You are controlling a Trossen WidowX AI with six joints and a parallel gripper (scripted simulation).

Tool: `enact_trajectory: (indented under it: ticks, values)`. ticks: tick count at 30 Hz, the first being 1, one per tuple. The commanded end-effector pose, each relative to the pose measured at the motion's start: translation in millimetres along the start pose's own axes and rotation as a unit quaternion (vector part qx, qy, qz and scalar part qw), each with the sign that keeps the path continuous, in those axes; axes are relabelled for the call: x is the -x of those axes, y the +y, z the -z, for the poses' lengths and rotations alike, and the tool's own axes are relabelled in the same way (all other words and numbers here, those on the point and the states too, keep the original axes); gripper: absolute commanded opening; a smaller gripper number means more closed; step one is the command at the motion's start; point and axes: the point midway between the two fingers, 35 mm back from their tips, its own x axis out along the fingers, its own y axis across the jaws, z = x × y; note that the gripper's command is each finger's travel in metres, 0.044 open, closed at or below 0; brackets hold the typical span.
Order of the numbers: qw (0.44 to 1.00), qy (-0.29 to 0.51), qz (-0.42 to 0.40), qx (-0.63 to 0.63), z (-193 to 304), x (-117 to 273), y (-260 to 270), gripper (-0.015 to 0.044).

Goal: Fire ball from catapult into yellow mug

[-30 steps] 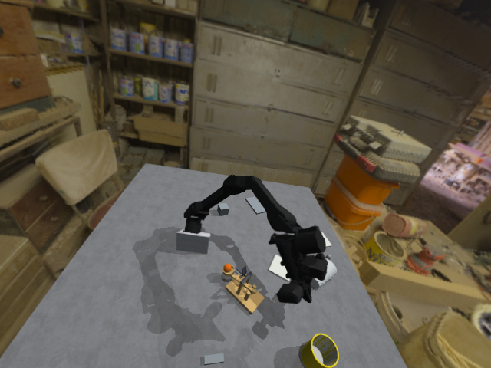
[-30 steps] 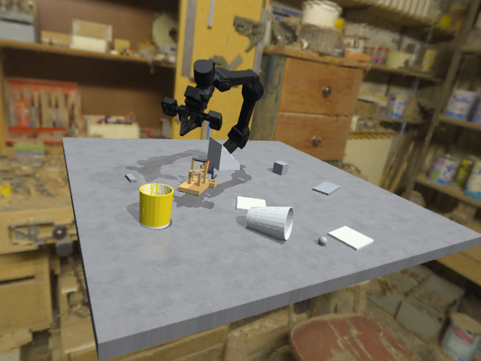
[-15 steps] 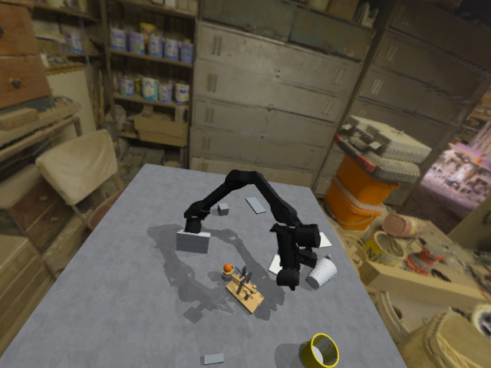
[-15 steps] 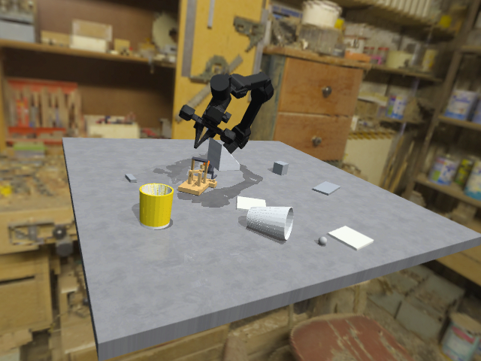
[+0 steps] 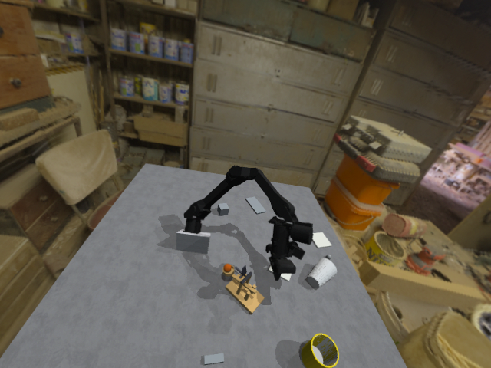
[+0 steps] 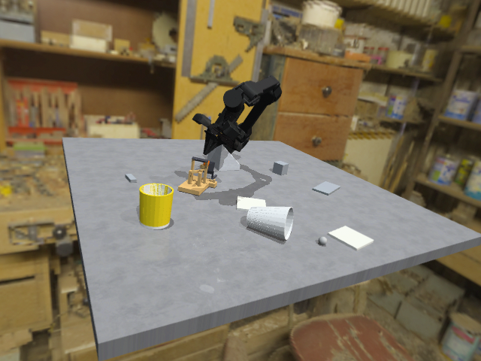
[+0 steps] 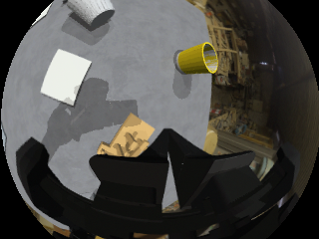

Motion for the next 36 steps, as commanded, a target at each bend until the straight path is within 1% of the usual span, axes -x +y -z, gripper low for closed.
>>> enact_trajectory:
  ticks: [1,9,16,24,33,36]
  values:
    - [0.999,0.028,-0.001,0.044,9.9,1.7,12.0,0.0000]
    - [0.984,0.092,-0.011,0.154,32.2,7.8,39.7,0.0000]
    - [0.957,0.147,-0.027,0.250,53.2,15.5,62.0,0.0000]
    - [0.909,0.207,-0.054,0.357,78.2,27.0,85.0,0.0000]
    - [0.837,0.267,-0.094,0.468,106.4,42.6,107.0,0.0000]
    - [0.831,0.271,-0.097,0.476,108.5,43.9,108.5,0.0000]
